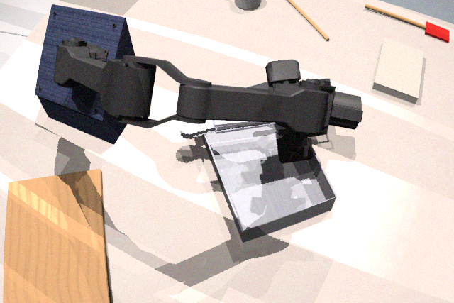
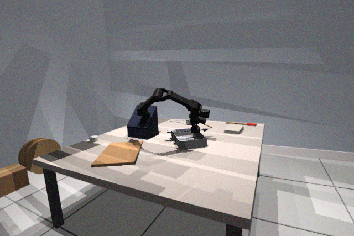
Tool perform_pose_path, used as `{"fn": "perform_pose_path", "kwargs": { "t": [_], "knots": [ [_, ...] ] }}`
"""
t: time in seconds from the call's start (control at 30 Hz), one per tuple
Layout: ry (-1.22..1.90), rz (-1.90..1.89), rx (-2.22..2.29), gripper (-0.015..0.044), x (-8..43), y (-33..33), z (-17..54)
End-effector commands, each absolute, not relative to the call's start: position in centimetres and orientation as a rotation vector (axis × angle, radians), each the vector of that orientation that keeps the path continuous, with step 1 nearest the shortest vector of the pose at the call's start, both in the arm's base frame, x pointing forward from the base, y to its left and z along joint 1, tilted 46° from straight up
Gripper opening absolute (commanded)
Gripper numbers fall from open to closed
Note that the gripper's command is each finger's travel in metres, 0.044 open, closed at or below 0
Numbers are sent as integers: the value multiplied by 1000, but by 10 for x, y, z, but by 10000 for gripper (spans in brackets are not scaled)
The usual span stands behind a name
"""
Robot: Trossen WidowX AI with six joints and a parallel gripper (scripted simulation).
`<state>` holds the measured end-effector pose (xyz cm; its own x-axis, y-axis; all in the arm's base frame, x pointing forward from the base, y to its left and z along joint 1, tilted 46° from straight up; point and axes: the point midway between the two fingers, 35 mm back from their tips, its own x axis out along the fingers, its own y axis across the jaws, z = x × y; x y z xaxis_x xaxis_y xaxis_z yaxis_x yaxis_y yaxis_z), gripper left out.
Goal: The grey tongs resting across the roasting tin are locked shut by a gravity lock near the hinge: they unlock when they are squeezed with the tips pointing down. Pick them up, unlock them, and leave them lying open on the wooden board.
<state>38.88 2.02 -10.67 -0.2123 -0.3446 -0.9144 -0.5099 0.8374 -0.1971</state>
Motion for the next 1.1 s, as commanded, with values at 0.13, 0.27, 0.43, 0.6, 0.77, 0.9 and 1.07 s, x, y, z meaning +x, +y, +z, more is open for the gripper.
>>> {"fn": "perform_pose_path", "kwargs": {
  "t": [0.13,0.27,0.43,0.6,0.77,0.9,1.07],
  "knots": [
    [1826,175,-656,260,385,15,-119],
    [1826,175,-656,260,383,12,-125],
    [1827,175,-656,260,380,10,-132],
    [1826,172,-649,208,381,10,-131],
    [1826,172,-649,76,381,10,-131],
    [1826,172,-649,50,381,10,-131],
    [1826,172,-649,-3,381,10,-131]
  ]
}}
